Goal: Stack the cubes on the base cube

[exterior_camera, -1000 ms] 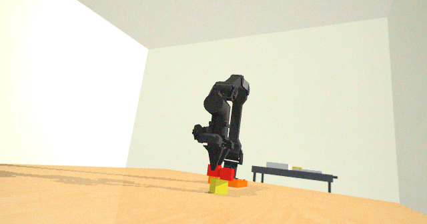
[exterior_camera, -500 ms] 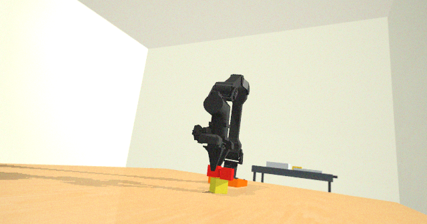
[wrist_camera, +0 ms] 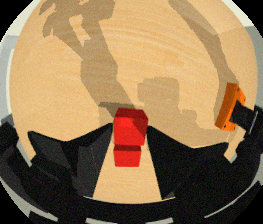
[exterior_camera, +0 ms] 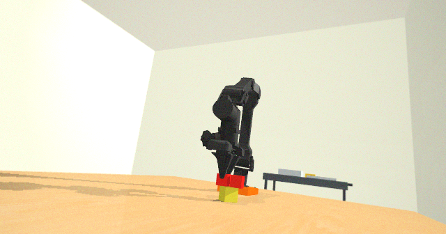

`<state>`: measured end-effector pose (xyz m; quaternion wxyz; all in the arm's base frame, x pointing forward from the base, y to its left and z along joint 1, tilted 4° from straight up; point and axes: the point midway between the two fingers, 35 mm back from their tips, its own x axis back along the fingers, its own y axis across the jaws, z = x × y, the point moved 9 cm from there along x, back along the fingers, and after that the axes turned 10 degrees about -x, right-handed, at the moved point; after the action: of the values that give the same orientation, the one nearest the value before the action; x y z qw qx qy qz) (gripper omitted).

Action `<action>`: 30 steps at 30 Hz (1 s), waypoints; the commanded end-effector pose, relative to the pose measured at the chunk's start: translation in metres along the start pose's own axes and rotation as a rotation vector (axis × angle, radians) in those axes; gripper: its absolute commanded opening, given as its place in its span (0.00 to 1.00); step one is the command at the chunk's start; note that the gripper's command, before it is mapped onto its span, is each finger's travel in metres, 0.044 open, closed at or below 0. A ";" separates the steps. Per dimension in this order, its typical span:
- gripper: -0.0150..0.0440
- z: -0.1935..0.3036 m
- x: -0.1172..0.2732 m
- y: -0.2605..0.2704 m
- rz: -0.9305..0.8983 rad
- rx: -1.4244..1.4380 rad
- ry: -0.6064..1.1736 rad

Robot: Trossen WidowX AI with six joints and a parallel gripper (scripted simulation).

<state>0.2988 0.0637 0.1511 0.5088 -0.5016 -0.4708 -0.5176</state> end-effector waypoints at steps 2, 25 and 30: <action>0.60 0.000 0.009 0.000 0.000 0.000 0.000; 0.60 0.000 0.042 0.000 0.000 0.000 0.000; 0.60 0.000 0.050 0.000 0.000 0.000 0.000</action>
<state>0.2998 0.0612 0.1947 0.5082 -0.5031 -0.4694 -0.5179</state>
